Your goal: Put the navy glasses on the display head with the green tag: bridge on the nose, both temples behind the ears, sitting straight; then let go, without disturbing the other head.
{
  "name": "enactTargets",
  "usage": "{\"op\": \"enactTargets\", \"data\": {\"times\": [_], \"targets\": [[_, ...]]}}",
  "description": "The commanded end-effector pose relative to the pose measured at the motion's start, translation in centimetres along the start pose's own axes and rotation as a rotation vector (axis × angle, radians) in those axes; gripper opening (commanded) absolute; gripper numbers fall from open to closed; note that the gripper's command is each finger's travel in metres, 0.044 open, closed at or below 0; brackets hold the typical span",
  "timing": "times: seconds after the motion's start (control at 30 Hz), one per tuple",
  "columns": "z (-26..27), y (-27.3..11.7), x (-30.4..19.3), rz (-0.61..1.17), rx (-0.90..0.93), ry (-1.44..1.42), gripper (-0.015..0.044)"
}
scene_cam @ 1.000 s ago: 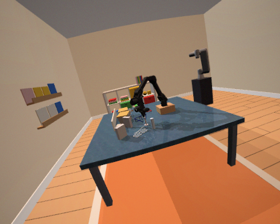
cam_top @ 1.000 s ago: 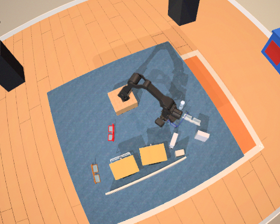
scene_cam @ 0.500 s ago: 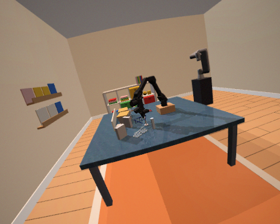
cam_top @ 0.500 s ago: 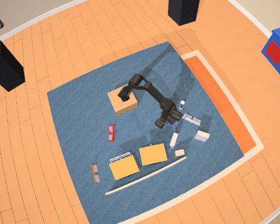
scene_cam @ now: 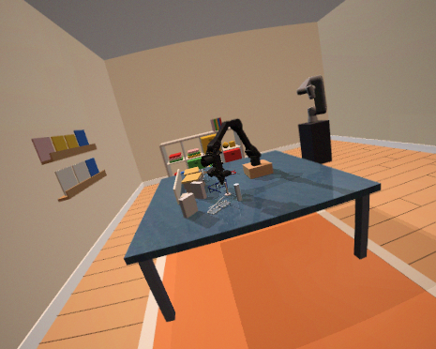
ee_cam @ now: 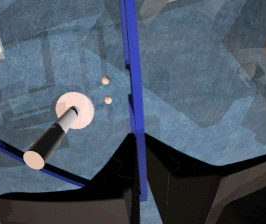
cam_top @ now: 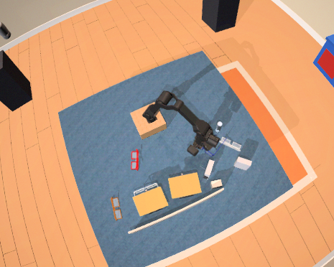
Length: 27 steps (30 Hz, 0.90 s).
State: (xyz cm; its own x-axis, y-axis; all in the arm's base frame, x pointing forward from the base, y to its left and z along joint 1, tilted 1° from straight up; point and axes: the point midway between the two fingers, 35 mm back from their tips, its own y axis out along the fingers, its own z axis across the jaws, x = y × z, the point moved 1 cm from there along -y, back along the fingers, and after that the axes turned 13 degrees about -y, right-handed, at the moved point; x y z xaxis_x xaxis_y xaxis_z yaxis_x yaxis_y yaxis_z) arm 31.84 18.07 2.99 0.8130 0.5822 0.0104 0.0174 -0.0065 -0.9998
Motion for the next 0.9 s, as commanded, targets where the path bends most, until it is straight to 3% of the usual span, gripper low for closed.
{"op": "enactTargets", "data": {"times": [0.0,0.87], "targets": [[-0.3,-0.1,0.3,-0.005,0.000,-0.002,0.0000],[-1.3,-0.1,1.4,-0.005,-0.001,-0.002,0.0000]]}}
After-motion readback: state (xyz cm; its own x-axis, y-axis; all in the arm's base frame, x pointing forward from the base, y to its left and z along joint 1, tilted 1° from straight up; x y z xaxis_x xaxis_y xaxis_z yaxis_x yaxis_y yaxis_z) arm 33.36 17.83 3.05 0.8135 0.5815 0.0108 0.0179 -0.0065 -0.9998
